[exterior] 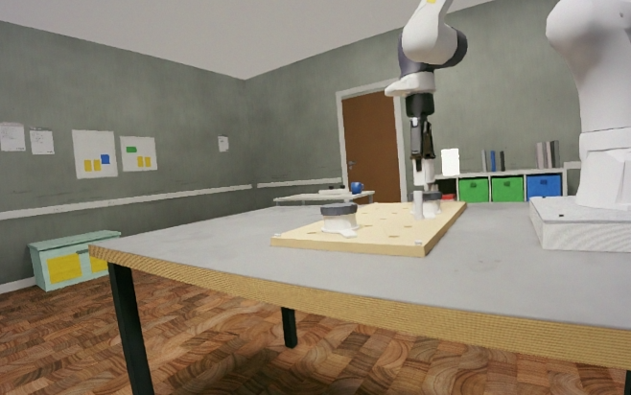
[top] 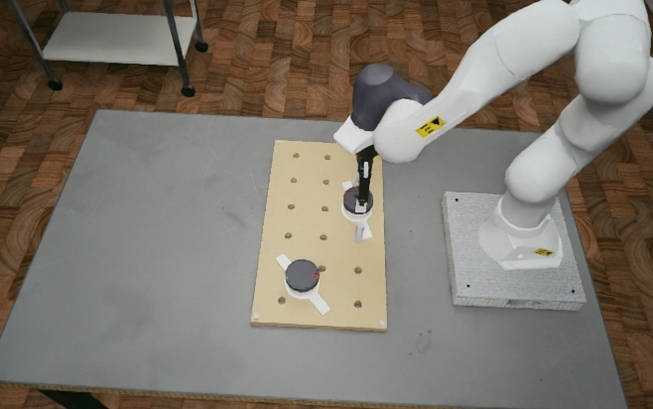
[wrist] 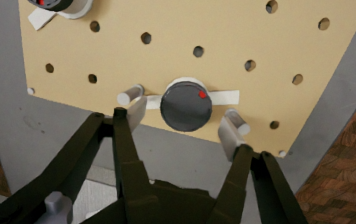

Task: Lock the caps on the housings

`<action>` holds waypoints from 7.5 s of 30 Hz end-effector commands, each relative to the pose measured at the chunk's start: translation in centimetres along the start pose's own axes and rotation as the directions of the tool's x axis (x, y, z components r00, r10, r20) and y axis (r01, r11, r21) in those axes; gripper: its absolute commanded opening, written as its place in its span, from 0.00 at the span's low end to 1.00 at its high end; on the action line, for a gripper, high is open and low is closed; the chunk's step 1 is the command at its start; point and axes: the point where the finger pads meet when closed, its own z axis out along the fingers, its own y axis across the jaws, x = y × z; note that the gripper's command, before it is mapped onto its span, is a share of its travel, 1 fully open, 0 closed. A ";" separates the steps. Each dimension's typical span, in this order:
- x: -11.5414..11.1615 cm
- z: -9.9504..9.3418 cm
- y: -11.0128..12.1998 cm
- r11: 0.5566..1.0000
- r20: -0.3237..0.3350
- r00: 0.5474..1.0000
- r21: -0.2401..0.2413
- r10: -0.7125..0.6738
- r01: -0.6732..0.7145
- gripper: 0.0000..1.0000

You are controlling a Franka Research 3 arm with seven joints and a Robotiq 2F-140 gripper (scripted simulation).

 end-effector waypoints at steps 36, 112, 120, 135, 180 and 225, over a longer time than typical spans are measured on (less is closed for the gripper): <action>0.2 3.1 0.2 1.000 -0.007 1.000 -0.006 0.009 -0.009 0.78; 0.2 3.1 0.2 1.000 -0.007 1.000 -0.006 0.009 -0.009 0.10; 0.2 3.1 0.2 1.000 -0.007 1.000 -0.006 0.009 -0.009 0.10; 0.2 3.1 0.2 1.000 -0.007 1.000 -0.006 0.009 -0.009 0.10; 0.2 3.1 0.2 0.920 -0.009 0.920 -0.002 0.391 -0.391 0.10; 0.2 3.1 0.2 0.590 -0.009 0.590 0.002 0.807 -0.807 0.10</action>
